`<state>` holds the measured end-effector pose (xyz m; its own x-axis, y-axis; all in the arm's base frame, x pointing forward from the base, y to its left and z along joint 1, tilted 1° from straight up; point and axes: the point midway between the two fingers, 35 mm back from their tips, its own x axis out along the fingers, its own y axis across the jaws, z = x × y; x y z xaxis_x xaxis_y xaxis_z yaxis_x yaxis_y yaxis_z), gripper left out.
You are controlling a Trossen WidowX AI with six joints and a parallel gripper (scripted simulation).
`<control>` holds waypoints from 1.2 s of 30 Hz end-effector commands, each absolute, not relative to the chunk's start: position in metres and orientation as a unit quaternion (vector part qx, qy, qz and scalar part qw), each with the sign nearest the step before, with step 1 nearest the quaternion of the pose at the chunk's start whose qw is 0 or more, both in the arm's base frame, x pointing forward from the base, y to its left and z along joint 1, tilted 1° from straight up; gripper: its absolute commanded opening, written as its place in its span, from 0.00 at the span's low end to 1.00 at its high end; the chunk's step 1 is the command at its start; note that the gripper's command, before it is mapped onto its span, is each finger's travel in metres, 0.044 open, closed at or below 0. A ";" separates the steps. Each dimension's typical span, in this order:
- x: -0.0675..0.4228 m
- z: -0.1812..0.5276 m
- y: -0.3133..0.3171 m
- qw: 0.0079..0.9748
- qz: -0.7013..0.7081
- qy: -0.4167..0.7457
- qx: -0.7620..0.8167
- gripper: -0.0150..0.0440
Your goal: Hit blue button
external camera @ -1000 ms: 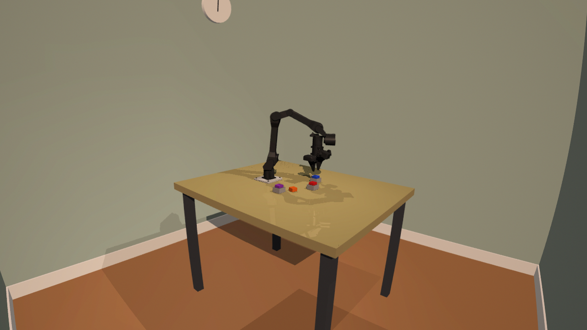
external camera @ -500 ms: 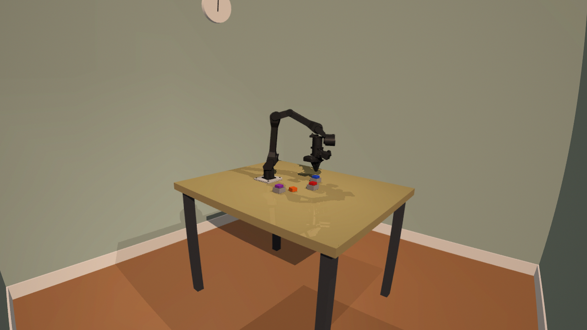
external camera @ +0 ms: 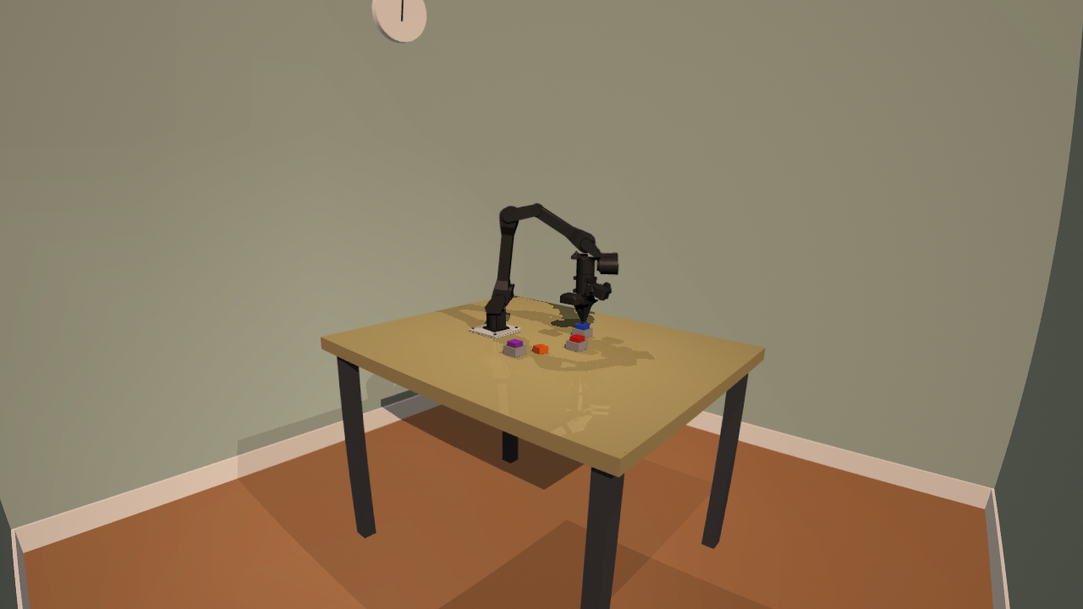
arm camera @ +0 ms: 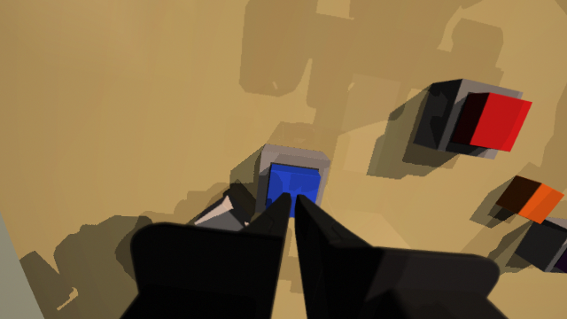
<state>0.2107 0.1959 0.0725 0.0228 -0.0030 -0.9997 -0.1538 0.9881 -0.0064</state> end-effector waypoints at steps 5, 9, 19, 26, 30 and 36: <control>0.209 0.058 0.195 0.711 0.051 0.699 -0.055 0.29; 0.209 0.057 0.195 0.711 0.051 0.699 -0.055 0.29; 0.209 0.057 0.195 0.711 0.051 0.699 -0.055 0.29; 0.209 0.057 0.195 0.711 0.051 0.699 -0.055 0.29; 0.210 0.060 0.195 0.712 0.052 0.698 -0.056 0.29; 0.209 0.089 0.195 0.711 0.051 0.699 -0.055 0.29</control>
<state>0.2098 0.1950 0.0801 0.0193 -0.0063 -0.9998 -0.1539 0.9880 -0.0092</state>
